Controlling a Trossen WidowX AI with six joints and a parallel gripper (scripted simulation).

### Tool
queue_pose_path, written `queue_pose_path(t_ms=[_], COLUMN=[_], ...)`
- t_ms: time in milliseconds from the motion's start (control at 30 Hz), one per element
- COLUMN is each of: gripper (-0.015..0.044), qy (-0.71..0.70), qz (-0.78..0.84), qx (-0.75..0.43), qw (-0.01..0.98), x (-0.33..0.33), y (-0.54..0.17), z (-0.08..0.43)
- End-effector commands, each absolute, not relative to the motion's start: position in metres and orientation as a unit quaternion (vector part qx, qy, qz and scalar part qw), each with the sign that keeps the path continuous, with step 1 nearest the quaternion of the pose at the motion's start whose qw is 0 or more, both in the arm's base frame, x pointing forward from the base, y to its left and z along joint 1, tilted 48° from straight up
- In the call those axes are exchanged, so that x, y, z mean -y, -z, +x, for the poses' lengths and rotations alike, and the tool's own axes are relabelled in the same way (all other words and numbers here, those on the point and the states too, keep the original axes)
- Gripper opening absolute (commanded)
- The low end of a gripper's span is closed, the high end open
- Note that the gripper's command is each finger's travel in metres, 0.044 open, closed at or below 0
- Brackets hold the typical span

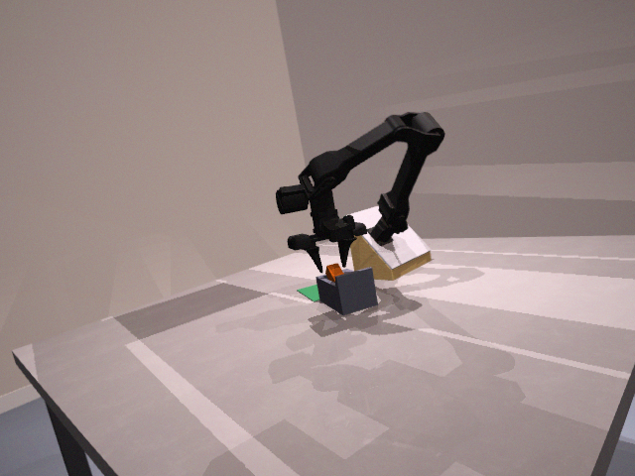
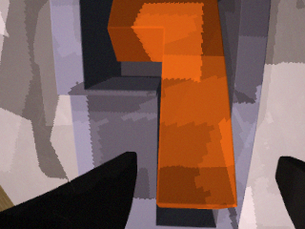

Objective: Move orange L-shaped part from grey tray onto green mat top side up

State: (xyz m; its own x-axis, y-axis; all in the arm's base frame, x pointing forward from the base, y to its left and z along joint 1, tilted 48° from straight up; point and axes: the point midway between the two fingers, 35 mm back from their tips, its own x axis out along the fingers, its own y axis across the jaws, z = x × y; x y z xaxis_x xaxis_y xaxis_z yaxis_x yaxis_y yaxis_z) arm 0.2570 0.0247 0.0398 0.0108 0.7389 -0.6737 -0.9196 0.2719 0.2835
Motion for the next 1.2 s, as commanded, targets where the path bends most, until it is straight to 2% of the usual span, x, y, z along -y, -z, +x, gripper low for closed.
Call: queue_pose_path(t_ms=[0,333,467,833,967,1167], gripper=[0.028,0.028,0.0175,0.0102,0.0,0.0], qy=[-0.594,-0.594,-0.593,-0.593,-0.593,-0.593], qz=[-0.113,-0.113,-0.118,-0.118,-0.118,-0.117], qx=[-0.381,-0.38,-0.38,-0.38,-0.38,-0.38], qw=[0.7,0.7,0.7,0.7,0.7,0.7], x=[-0.0317,-0.0409,-0.0375,-0.0375,-0.0375,-0.0364], y=[-0.0352,-0.0278,-0.0296,-0.0296,-0.0296,-0.0306], z=[0.2546,0.2537,0.2558,0.2558,0.2558,0.2557])
